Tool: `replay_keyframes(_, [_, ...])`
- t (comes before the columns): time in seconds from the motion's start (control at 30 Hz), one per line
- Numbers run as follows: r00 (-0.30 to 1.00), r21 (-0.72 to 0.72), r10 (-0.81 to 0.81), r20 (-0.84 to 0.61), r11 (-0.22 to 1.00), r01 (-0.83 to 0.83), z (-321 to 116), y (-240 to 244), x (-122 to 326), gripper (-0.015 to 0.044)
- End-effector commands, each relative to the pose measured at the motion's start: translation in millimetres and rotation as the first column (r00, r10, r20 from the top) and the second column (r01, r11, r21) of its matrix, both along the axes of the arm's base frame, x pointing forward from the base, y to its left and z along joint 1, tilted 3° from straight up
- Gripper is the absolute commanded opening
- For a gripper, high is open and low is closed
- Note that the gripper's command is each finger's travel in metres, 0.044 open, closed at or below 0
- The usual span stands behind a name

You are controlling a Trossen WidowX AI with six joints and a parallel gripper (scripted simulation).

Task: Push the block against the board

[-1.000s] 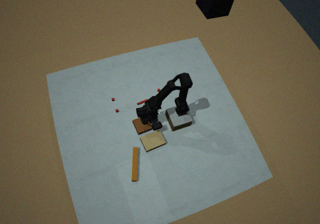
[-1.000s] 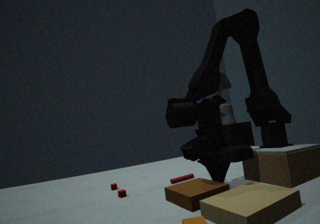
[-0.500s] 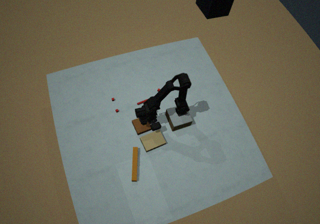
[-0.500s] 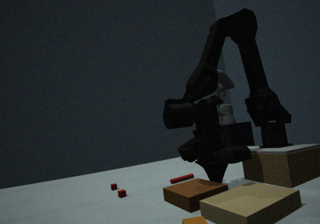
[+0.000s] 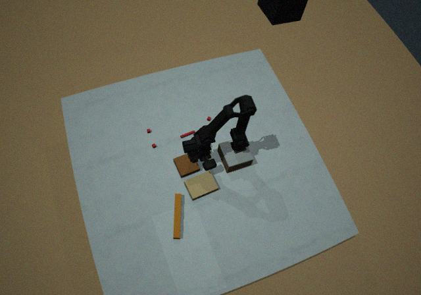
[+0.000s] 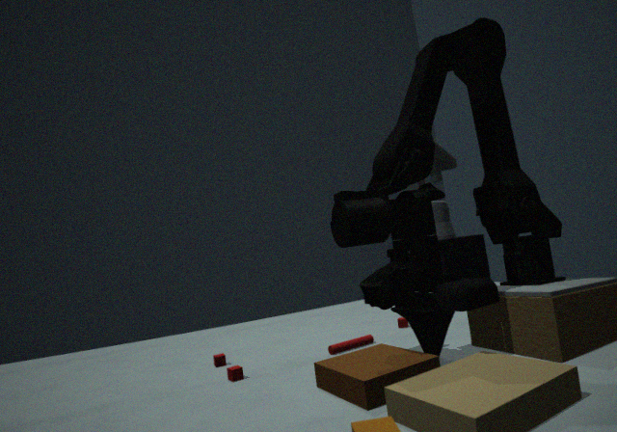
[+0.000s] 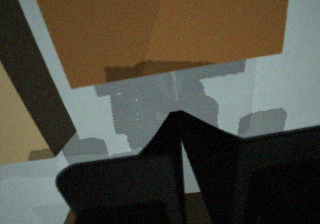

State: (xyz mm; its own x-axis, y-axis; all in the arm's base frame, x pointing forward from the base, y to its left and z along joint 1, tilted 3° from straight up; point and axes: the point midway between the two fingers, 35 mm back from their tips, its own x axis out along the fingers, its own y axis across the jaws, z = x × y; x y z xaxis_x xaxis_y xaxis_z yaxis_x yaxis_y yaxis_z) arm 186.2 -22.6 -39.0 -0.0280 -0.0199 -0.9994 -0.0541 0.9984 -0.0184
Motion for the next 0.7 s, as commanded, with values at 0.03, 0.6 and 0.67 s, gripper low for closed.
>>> replay_keyframes(0.03, [1.000,-0.004,0.004,0.007,1.000,-0.004,1,-1,-8,0.0000])
replay_keyframes(0.6, [1.000,-0.004,0.004,0.007,1.000,-0.004,56,1,-15,0.0000])
replay_keyframes(0.67, [1.000,-0.004,0.004,0.007,1.000,-0.004,56,1,-15,0.0000])
